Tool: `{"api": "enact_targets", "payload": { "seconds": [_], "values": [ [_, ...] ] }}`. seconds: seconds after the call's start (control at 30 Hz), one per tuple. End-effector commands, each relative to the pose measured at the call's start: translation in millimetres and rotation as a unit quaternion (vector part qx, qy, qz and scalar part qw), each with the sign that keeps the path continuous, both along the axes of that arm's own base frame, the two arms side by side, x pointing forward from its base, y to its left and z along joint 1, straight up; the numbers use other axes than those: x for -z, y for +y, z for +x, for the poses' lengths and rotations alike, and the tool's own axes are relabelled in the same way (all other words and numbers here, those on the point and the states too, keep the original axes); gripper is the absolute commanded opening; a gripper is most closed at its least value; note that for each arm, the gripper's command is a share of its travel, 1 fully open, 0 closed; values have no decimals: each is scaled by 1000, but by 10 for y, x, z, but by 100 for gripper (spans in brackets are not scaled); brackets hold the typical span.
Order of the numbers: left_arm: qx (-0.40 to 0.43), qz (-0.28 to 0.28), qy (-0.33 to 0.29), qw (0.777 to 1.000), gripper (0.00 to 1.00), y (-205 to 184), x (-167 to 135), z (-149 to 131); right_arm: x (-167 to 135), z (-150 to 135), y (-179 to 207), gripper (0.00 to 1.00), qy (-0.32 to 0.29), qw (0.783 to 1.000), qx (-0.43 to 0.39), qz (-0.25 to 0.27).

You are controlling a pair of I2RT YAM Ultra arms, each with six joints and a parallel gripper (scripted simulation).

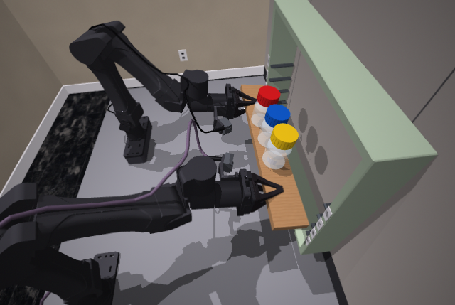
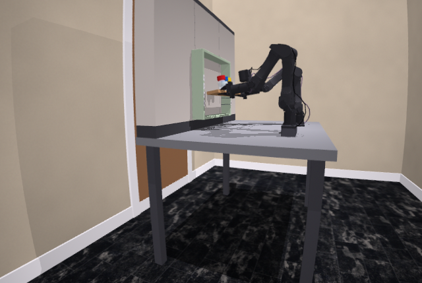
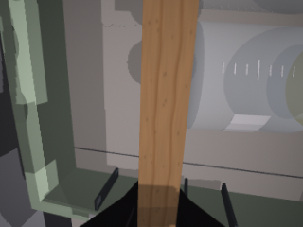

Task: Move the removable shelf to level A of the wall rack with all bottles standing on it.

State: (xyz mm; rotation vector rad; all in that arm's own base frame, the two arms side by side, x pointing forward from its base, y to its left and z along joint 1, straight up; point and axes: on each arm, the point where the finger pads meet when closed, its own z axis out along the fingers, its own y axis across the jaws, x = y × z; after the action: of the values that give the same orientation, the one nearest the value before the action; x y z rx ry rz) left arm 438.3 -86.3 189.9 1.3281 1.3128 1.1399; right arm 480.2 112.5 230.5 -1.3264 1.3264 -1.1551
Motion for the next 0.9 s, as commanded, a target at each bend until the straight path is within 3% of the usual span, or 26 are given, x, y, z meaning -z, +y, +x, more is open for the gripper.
{"api": "enact_targets", "payload": {
  "seconds": [0.0,0.87],
  "values": [
    [-1,-5,-75,997,0,-6,-464,2,-506,-24,-39,0,-77,997,7,7],
    [-1,-5,-75,997,0,-6,-419,2,-470,-24,-39,0,-77,997,7,7]
  ]
}}
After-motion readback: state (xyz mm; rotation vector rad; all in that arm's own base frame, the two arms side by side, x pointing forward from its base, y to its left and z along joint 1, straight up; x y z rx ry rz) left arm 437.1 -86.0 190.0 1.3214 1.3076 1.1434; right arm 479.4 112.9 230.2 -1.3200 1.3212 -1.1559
